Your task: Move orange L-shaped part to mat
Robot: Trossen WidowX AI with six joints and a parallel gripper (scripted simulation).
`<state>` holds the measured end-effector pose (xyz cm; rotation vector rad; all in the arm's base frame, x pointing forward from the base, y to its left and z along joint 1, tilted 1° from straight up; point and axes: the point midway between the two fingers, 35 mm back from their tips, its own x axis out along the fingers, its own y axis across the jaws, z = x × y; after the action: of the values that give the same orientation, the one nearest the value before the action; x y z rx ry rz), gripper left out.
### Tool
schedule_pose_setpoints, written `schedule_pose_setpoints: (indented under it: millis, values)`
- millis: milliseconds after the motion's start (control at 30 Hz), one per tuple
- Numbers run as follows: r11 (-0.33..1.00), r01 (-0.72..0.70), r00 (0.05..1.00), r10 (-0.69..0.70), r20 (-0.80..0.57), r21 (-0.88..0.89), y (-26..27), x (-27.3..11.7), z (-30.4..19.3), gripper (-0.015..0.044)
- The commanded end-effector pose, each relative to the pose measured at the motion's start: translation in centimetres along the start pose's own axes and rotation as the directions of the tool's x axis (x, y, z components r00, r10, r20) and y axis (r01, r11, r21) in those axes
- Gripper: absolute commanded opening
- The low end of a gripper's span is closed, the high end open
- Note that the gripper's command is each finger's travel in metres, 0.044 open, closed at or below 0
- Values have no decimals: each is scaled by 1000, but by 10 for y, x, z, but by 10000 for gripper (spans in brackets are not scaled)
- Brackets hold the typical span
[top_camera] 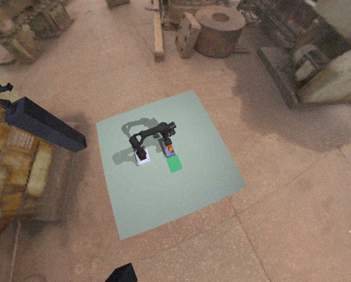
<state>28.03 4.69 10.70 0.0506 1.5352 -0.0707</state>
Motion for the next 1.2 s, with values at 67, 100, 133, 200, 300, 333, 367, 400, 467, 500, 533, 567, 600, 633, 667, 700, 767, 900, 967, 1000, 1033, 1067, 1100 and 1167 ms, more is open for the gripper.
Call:
schedule_pose_setpoints:
  millis: [67,100,133,200,300,333,367,400,467,500,533,567,600,633,667,700,767,900,967,1000,1033,1067,1100,1167]
  values:
    - [997,0,1000,0,1,-80,-4,0,1,259]
    - [991,1,1000,-1,1,-132,-6,0,2,280]
    - [981,2,1000,-1,1,-196,-9,0,3,280]
    - [937,3,1000,-3,1,-349,-17,-1,4,280]
    - [820,4,1000,-5,0,-572,-30,-1,7,280]
    - [769,4,1000,-6,0,-639,-34,-2,7,280]
    - [713,4,1000,-6,-1,-701,-38,-2,8,280]
    - [651,4,1000,-7,-1,-759,-42,-2,8,280]
    - [515,3,1000,-9,-2,-857,-50,-2,9,280]
    - [441,2,1000,-9,-2,-897,-55,-3,9,280]
    - [364,2,1000,-10,-2,-931,-59,-3,10,280]
    - [285,1,1000,-11,-3,-959,-63,-3,10,280]
    - [203,-1,1000,-11,-3,-979,-67,-3,10,280]
    - [120,-2,1000,-12,-3,-993,-72,-3,10,280]
    - [51,-3,1000,-13,-4,-999,-75,-4,10,280]
    - [10,-4,1000,-13,-4,-1000,-77,-4,10,280]
    - [-4,-4,1000,-13,-4,-1000,-78,-4,10,280]
    - [-4,-4,1000,-13,-4,-1000,-78,-4,10,280]
    - [-4,-4,1000,-13,-4,-1000,-78,-4,10,280]
    - [-4,-4,1000,-13,-4,-1000,-78,-4,10,280]
    - [-4,-4,1000,-13,-4,-1000,-78,-4,10,280]
    - [-4,-4,1000,-13,-4,-1000,-78,-4,10,280]
    - [-4,-4,1000,-13,-4,-1000,-78,-4,10,280]
    - [-4,-4,1000,-13,-4,-1000,-78,0,10,280]
